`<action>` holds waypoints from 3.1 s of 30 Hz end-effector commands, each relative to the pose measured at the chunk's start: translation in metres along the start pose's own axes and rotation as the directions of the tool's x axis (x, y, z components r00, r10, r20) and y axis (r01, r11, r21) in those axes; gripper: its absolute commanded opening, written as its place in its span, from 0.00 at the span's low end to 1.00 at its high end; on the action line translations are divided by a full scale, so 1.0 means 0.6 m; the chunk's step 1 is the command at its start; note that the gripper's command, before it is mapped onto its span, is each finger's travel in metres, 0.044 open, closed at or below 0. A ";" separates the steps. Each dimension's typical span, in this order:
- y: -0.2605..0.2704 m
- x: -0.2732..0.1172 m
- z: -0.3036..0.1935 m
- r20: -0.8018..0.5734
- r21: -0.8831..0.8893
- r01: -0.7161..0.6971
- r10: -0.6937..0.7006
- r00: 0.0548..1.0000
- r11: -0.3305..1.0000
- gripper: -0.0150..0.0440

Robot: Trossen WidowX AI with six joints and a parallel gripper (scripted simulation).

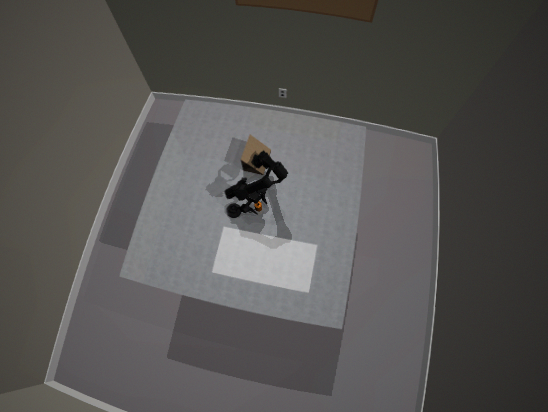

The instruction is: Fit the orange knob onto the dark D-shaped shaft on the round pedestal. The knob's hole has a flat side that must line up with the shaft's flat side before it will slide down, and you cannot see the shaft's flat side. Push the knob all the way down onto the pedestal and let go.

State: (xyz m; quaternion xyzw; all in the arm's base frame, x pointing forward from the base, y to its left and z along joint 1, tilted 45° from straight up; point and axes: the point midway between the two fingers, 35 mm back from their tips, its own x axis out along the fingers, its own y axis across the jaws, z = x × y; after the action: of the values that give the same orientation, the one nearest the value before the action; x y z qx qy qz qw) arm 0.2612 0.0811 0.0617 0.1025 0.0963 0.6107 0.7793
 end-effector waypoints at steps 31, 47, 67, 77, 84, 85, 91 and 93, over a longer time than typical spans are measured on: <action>-0.002 -0.122 0.118 -0.725 0.001 -0.004 0.003 0.689 1.000 1.00; -0.002 -0.120 0.116 -0.725 0.567 0.594 0.003 0.689 0.570 1.00; -0.001 -0.066 0.059 -0.724 0.590 0.617 0.003 0.690 0.520 1.00; -0.003 -0.050 0.043 -0.725 0.589 0.618 0.002 0.689 0.520 1.00; -0.004 -0.037 0.029 -0.725 0.589 0.619 0.001 0.689 0.520 1.00; -0.005 -0.035 0.027 -0.725 0.589 0.619 0.001 0.689 0.520 1.00; -0.005 -0.024 0.016 -0.725 0.589 0.619 0.001 0.689 0.520 1.00; -0.005 -0.020 0.012 -0.725 0.589 0.619 0.001 0.689 0.520 1.00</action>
State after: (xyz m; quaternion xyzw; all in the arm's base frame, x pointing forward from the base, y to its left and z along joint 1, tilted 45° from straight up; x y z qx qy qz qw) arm 0.2647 0.0650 0.0721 0.2001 0.6384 0.3315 0.6653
